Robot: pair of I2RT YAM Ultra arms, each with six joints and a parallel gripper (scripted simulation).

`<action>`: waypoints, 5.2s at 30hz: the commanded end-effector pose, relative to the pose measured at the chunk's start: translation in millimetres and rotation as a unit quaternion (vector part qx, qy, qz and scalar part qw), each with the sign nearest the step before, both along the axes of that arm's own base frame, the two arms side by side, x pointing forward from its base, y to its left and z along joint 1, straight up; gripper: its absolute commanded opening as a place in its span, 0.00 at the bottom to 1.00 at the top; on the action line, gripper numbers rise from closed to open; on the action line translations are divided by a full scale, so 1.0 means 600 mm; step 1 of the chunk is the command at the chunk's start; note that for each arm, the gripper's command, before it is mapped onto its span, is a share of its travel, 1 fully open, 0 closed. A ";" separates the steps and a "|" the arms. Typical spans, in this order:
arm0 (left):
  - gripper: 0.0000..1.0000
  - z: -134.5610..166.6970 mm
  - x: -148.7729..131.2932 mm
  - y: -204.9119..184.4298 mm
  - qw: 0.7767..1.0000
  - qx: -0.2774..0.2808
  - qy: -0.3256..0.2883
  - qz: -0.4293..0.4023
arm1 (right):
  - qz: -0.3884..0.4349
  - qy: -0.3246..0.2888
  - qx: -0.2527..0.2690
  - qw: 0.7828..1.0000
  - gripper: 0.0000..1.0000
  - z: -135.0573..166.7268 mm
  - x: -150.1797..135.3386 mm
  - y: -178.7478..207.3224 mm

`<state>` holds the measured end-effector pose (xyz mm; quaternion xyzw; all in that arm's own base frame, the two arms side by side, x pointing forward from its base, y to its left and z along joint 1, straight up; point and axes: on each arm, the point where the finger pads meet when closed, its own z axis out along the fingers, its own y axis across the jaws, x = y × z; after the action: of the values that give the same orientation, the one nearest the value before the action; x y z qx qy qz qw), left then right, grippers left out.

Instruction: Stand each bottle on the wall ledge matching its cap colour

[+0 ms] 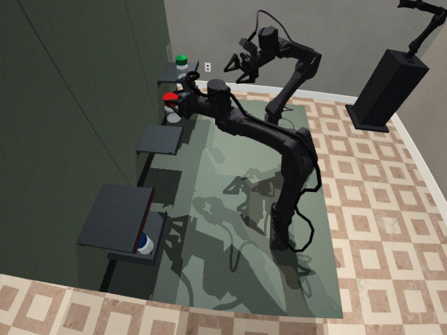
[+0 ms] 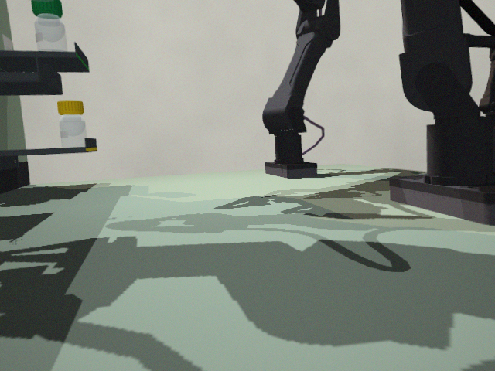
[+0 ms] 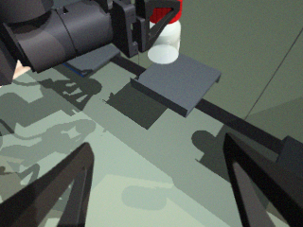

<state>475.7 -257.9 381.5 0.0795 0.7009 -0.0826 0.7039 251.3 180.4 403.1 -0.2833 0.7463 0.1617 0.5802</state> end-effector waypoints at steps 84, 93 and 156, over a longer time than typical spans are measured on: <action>0.49 0.070 -0.100 0.688 0.999 0.034 0.022 0.007 | 0.000 -0.014 0.008 1.000 0.87 0.023 -0.007 -0.003; 0.49 0.082 -0.098 0.721 0.998 0.031 0.014 0.048 | 0.000 -0.014 0.008 1.000 0.87 0.023 -0.007 -0.003; 0.49 0.128 -0.049 0.721 0.975 0.016 -0.021 0.222 | 0.000 -0.014 0.008 1.000 0.87 0.023 -0.007 -0.003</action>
<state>439.8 174.8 413.8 -0.0820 0.7308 0.0668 0.6744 251.3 180.4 403.1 -0.2833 0.7463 0.1617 0.5802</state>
